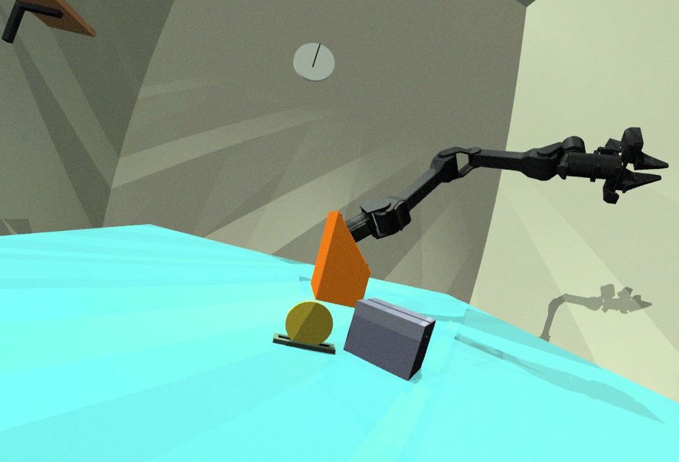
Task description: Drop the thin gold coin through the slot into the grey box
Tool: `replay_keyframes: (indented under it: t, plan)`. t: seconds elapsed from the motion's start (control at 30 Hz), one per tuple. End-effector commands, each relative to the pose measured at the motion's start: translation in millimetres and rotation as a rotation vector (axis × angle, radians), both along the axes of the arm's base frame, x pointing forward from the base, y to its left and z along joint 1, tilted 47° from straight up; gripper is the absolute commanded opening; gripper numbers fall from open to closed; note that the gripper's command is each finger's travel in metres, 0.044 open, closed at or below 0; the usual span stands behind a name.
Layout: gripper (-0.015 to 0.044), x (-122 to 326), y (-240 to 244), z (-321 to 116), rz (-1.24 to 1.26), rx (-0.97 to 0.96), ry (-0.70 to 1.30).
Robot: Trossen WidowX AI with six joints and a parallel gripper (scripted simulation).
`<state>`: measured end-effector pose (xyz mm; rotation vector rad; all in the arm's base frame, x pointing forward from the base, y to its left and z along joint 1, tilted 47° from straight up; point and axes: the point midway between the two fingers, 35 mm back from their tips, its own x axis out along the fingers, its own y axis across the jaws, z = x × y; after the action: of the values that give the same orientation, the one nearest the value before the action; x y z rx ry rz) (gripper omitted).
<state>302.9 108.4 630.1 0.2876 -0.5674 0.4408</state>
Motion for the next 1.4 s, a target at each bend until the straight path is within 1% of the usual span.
replay_keyframes:
  t: [0.0,0.13,0.27,0.47,0.6,0.73,0.9,1.07,1.23,1.37]
  plan:
    - [0.0161,41.3,-4.0,-37.1,-0.069,-0.110,0.096]
    - [0.0161,64.5,-7.4,-60.5,-0.115,-0.198,0.149]
    - [0.0161,110.3,-19.2,-115.7,-0.196,-0.400,0.265]
    - [0.0161,156.3,-44.0,-193.0,-0.248,-0.655,0.415]
    - [0.0161,179.7,-67.8,-253.9,-0.247,-0.836,0.527]
    - [0.0161,192.9,-94.5,-316.0,-0.210,-1.004,0.633]
    - [0.0161,194.5,-129.5,-393.2,-0.112,-1.187,0.752]
    - [0.0161,179.5,-163.4,-468.7,0.043,-1.331,0.848]
    - [0.0161,147.0,-193.8,-540.8,0.248,-1.421,0.906]
    - [0.0161,110.7,-211.8,-591.7,0.433,-1.440,0.912]
